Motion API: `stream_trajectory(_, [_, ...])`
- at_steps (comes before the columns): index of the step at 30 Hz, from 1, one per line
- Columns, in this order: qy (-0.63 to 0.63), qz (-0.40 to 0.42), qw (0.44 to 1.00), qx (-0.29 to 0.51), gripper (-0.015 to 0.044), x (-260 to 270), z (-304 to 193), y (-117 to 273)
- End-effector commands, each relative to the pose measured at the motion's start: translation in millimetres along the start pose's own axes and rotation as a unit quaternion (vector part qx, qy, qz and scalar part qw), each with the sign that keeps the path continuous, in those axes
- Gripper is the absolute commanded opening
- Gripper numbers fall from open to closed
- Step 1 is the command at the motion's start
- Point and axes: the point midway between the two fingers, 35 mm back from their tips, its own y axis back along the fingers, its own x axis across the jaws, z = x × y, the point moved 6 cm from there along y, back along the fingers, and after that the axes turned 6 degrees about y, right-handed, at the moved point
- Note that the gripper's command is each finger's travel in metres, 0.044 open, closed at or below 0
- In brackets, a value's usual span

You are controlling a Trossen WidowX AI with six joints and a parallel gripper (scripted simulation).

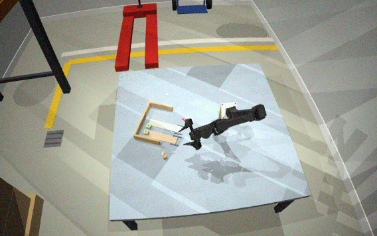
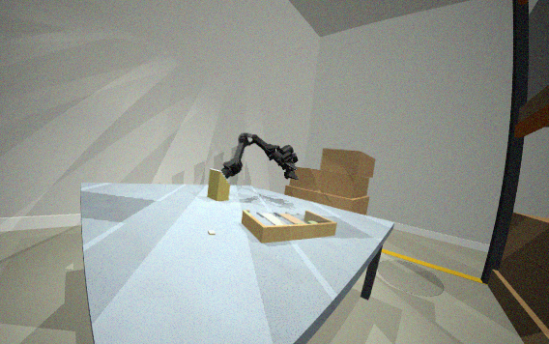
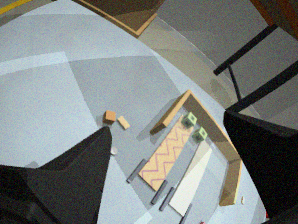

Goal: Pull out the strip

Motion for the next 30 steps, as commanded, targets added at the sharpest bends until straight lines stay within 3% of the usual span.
stream_trajectory(1, [-0.002,0.000,1.000,0.002,0.0400,-2,-2,-1])
stream_trajectory(10, [-0.148,0.014,0.987,0.063,0.0400,-86,-92,-21])
stream_trajectory(19, [-0.348,0.038,0.935,0.054,0.0400,-144,-184,19])
stream_trajectory(29, [-0.363,0.040,0.929,0.050,0.0400,-147,-190,23])
stream_trajectory(30, [-0.365,0.042,0.929,0.052,0.0374,-147,-189,22])
